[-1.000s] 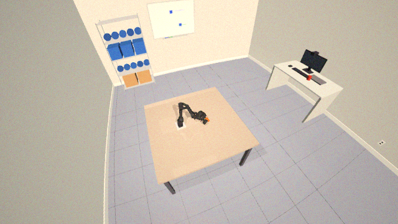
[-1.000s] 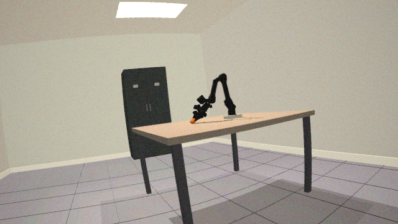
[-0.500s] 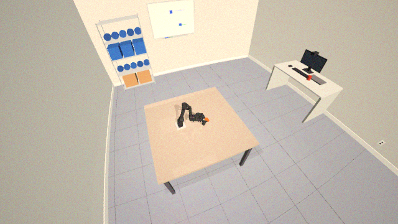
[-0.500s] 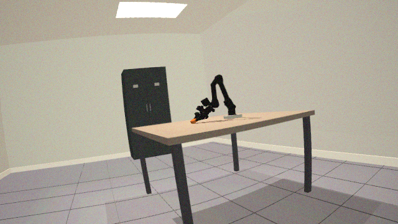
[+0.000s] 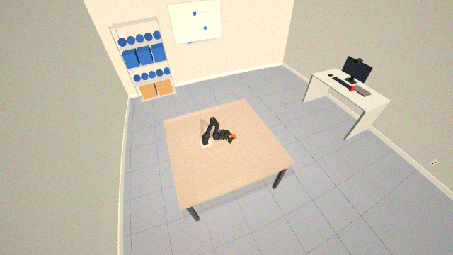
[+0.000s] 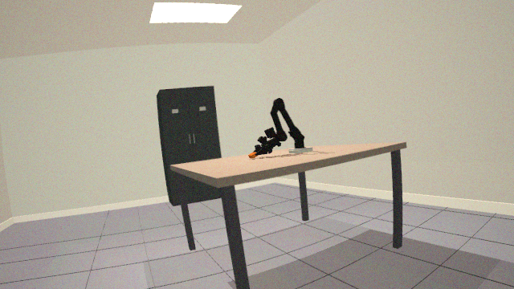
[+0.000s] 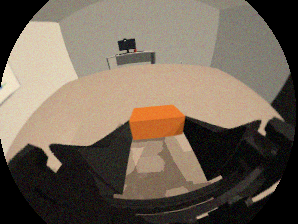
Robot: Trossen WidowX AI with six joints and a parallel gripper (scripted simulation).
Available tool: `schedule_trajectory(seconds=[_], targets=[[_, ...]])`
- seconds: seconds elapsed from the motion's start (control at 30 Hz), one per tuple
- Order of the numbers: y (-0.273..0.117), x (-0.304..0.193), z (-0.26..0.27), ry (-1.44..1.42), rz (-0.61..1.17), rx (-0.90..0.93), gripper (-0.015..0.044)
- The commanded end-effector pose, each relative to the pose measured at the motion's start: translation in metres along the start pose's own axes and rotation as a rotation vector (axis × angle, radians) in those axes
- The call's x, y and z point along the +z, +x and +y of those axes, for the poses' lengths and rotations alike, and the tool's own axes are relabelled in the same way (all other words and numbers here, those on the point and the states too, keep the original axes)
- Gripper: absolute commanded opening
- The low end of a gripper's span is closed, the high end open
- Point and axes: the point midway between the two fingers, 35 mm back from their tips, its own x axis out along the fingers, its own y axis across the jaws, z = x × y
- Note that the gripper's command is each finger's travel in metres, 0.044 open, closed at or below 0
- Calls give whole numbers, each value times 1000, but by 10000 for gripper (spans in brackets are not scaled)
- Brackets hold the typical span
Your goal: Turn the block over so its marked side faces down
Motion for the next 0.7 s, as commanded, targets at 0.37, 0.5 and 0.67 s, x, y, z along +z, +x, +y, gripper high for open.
schedule_trajectory(seconds=[0.37, 0.5, 0.67], targets=[[-2, 0, 1, 6, -5, 3, 26], [-2, 0, 1, 6, -5, 3, 131], [-2, 0, 1, 6, -5, 3, 263]])
